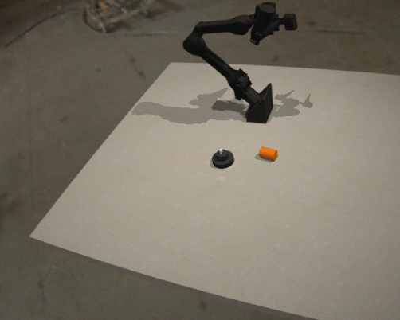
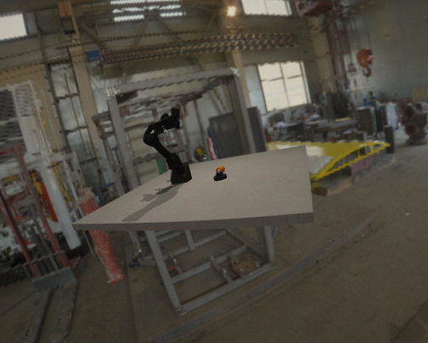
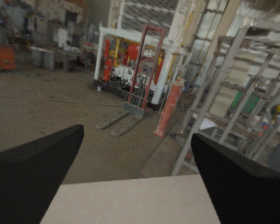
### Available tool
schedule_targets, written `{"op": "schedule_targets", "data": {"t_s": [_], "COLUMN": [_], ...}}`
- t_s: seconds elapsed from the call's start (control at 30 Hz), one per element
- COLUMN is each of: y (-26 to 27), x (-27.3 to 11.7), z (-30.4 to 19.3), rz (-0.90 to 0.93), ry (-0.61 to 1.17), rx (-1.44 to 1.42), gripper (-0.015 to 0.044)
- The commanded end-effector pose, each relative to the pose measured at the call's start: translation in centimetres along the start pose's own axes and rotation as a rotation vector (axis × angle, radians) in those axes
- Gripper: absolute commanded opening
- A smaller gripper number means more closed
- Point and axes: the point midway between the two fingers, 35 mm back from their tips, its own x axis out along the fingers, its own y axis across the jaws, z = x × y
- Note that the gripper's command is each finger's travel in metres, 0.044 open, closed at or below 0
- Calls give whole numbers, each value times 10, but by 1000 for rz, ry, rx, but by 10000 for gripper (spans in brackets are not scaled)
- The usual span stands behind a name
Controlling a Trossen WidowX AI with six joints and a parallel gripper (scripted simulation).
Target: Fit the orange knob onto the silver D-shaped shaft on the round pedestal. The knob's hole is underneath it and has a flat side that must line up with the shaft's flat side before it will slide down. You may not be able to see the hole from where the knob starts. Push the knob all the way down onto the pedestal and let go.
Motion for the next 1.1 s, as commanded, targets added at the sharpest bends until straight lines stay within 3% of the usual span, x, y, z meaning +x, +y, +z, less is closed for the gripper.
{"op": "schedule_targets", "data": {"t_s": [0.0,0.27,0.5,0.77,1.07], "y": [-4,-132,-151,-85,-86], "x": [-1,-100,-218,-336,-339], "z": [-2,-100,-217,-320,-325], "rz": [-18,-615,-946,-1018,-1013], "ry": [7,333,747,1321,1348], "rx": [10,449,867,1236,1248], "gripper": [426,440,440,440,440]}}
